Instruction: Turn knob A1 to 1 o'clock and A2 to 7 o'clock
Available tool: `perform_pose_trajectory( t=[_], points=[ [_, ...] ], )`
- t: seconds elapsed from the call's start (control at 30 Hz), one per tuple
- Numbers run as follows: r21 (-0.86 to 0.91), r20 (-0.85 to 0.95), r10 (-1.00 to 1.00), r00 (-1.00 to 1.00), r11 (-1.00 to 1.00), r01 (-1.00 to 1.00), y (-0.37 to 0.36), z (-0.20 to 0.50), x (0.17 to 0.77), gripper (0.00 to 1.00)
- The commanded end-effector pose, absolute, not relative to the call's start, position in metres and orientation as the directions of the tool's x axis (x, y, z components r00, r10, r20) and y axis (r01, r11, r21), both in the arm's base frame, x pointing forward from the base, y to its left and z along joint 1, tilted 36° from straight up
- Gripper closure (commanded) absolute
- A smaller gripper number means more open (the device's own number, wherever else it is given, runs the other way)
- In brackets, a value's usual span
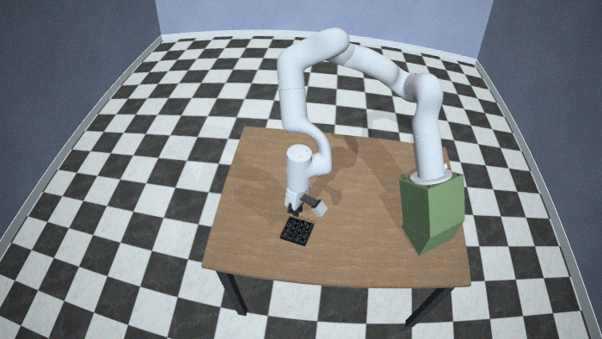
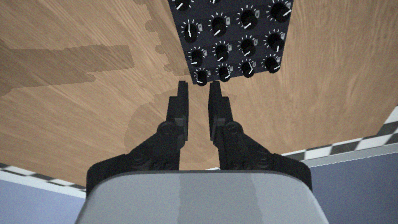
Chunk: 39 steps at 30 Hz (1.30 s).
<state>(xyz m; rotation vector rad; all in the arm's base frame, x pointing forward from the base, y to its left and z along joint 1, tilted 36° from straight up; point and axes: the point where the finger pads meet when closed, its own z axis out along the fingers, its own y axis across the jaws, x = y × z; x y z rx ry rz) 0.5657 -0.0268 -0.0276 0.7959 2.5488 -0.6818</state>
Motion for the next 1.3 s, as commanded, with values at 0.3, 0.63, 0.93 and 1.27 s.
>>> perform_pose_trajectory(
  t=[0.3,0.63,0.93,1.27],
  points=[
    [-0.423,-0.405,0.286,-0.868,0.783,0.455,-0.0246,-0.0265,0.5632,0.81],
    [-0.423,-0.405,0.286,-0.868,0.783,0.455,-0.0246,-0.0265,0.5632,0.81],
    [-0.423,-0.405,0.286,-0.868,0.783,0.455,-0.0246,-0.0265,0.5632,0.81],
    [-0.423,-0.405,0.286,-0.868,0.783,0.455,-0.0246,-0.0265,0.5632,0.81]
  ],
)
